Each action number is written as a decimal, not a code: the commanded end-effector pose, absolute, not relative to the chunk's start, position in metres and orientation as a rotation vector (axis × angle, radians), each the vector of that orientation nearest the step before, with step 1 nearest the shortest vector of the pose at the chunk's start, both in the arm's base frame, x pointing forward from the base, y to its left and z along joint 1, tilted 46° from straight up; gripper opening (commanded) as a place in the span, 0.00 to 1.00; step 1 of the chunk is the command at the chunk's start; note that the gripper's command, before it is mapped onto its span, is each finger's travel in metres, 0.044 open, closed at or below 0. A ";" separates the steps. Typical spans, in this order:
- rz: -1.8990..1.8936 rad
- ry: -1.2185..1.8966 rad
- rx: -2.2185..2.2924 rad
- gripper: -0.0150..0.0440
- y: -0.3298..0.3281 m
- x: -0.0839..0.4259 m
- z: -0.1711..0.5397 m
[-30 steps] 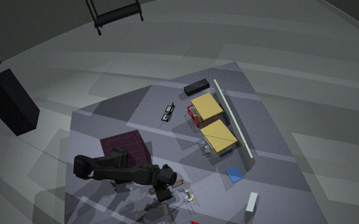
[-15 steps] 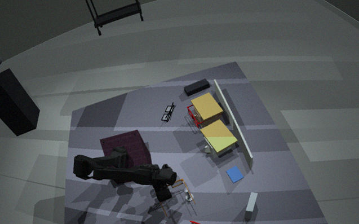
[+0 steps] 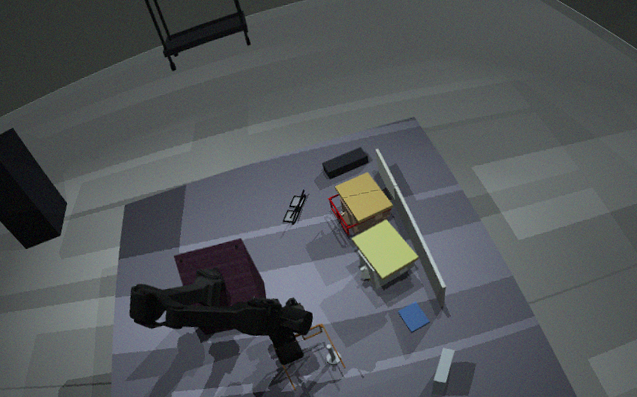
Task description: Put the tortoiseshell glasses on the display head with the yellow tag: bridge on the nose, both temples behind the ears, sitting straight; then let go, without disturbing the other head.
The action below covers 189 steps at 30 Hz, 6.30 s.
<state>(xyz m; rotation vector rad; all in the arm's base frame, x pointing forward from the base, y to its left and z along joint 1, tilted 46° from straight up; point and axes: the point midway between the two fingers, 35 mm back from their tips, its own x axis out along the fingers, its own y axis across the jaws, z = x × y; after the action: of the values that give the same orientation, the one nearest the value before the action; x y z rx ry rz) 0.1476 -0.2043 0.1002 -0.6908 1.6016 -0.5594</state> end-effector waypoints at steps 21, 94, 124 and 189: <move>-0.559 1.598 -0.693 0.25 -0.162 0.160 0.143; 1.031 1.033 -2.225 0.25 -0.162 0.170 0.263; 1.044 1.041 -2.214 0.25 -0.163 0.171 0.258; 0.965 1.812 -1.801 0.25 -0.123 0.257 0.071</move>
<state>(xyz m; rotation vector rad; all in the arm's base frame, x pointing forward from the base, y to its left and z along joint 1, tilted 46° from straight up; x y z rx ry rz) 0.2593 -0.1201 0.0747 -1.8154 1.8172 0.9474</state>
